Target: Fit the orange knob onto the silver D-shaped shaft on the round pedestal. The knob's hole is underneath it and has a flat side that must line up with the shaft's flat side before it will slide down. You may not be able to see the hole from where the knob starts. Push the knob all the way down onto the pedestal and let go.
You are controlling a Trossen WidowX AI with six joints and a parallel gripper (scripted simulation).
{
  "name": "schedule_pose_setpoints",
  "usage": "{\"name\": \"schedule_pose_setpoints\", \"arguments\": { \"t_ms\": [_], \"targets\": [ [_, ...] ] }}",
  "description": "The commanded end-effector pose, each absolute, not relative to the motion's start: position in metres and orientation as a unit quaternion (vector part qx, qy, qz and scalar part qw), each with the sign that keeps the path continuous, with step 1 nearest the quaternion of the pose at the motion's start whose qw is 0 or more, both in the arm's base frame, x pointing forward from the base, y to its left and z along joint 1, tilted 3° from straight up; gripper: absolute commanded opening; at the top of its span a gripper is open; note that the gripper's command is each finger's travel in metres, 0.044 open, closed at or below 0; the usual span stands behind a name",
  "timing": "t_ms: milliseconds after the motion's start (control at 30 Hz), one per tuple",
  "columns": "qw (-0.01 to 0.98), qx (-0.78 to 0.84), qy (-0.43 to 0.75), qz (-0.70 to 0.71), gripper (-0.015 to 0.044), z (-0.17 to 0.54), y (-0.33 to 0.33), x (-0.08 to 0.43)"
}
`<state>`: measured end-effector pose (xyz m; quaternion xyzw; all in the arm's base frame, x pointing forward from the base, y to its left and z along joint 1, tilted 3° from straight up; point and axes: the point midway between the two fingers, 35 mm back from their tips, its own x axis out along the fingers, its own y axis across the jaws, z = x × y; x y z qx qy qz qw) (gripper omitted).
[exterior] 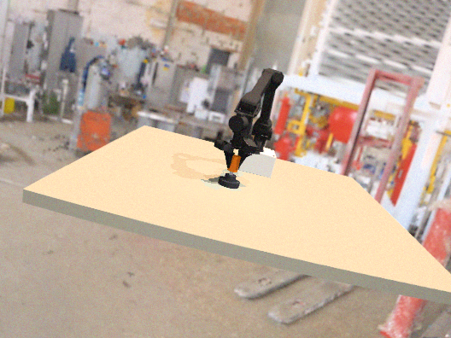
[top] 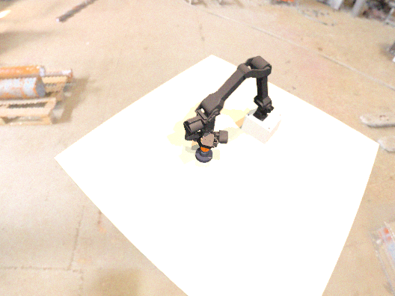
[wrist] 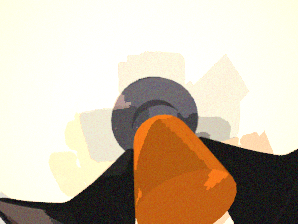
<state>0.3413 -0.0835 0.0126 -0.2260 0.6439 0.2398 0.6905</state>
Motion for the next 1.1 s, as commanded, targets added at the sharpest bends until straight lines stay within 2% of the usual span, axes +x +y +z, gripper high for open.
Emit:
{"name": "schedule_pose_setpoints", "arguments": {
  "t_ms": [0, 1067],
  "targets": [
    [0.693, -0.226, 0.642, 0.238, 0.0, 0.0128, -0.0835, 0.3422],
    [0.693, -0.226, 0.642, 0.238, 0.0, 0.0173, -0.0843, 0.3429]
  ]
}}
